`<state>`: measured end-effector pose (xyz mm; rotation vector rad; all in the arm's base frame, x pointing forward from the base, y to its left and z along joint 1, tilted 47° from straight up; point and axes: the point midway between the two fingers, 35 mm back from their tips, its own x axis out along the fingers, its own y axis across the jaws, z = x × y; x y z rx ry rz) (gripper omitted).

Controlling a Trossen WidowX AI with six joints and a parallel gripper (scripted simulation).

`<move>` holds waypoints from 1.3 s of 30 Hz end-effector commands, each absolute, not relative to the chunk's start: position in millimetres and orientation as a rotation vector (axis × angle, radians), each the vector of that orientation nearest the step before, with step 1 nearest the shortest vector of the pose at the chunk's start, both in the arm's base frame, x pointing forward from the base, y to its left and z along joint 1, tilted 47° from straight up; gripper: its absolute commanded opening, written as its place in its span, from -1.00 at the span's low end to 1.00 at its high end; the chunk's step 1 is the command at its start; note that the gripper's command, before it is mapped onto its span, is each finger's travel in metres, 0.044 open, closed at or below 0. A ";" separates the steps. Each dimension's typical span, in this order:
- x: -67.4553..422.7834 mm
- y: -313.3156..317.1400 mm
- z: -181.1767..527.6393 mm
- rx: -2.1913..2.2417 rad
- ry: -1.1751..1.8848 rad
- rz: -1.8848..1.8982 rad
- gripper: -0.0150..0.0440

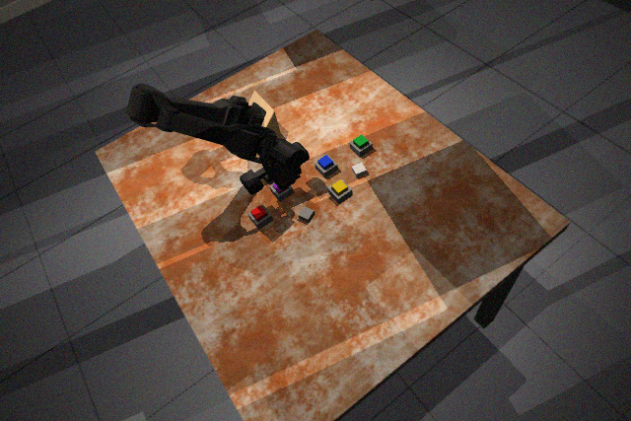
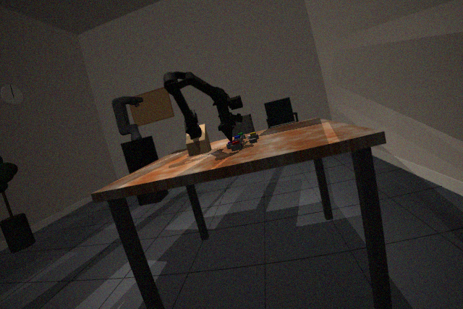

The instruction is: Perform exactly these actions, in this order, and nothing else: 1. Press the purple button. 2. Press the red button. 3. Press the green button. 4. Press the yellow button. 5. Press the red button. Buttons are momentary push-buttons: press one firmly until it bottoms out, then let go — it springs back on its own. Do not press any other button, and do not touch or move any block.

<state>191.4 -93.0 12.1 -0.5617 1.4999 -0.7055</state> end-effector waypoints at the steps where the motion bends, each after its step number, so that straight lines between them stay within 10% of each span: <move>1: 191.6 -91.7 13.2 -0.562 1.500 -0.705 -0.42; 21: 196.3 -25.3 76.1 -0.565 1.505 -0.703 -0.42; 39: 228.0 -110.3 128.9 -0.565 1.502 -0.705 -0.42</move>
